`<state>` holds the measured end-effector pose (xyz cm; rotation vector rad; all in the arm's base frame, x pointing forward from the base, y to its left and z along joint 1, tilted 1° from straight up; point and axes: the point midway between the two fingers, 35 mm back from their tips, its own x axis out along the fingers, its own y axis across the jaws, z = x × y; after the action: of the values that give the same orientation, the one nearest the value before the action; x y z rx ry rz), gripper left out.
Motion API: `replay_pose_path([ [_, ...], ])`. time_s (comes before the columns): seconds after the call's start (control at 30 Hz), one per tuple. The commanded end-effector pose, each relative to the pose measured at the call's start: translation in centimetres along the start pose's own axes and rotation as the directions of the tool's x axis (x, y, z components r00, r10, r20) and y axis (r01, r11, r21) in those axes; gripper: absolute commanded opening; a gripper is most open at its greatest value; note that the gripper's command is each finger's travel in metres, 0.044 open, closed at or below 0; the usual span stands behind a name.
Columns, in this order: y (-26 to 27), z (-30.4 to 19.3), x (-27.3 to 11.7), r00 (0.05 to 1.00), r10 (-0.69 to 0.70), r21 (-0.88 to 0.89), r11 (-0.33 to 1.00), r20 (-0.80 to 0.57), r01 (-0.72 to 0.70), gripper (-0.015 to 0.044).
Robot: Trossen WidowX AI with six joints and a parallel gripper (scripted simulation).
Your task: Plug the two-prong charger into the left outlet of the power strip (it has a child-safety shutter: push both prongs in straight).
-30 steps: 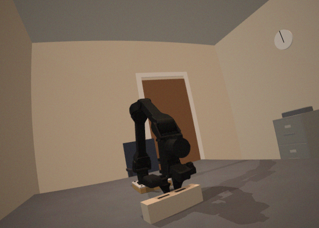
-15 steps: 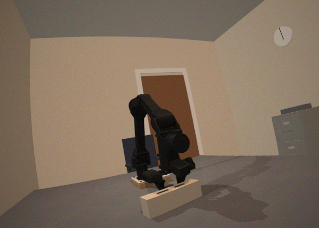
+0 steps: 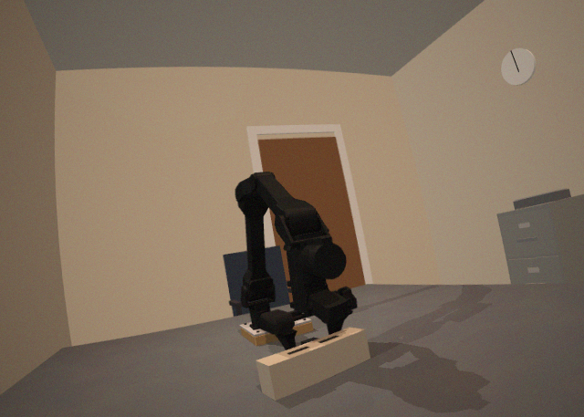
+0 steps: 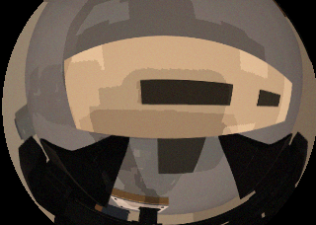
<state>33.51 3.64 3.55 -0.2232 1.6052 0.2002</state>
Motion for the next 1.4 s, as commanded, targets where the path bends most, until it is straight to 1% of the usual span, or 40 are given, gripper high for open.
replay_pose_path([
  [0.0,0.0,-0.2,0.1,1.0,0.001,-0.001,1.0,0.0,-0.001,0.044],
  [1.37,0.0,-1.9,0.2,1.0,0.001,0.0,1.0,0.018,-0.001,0.044],
])
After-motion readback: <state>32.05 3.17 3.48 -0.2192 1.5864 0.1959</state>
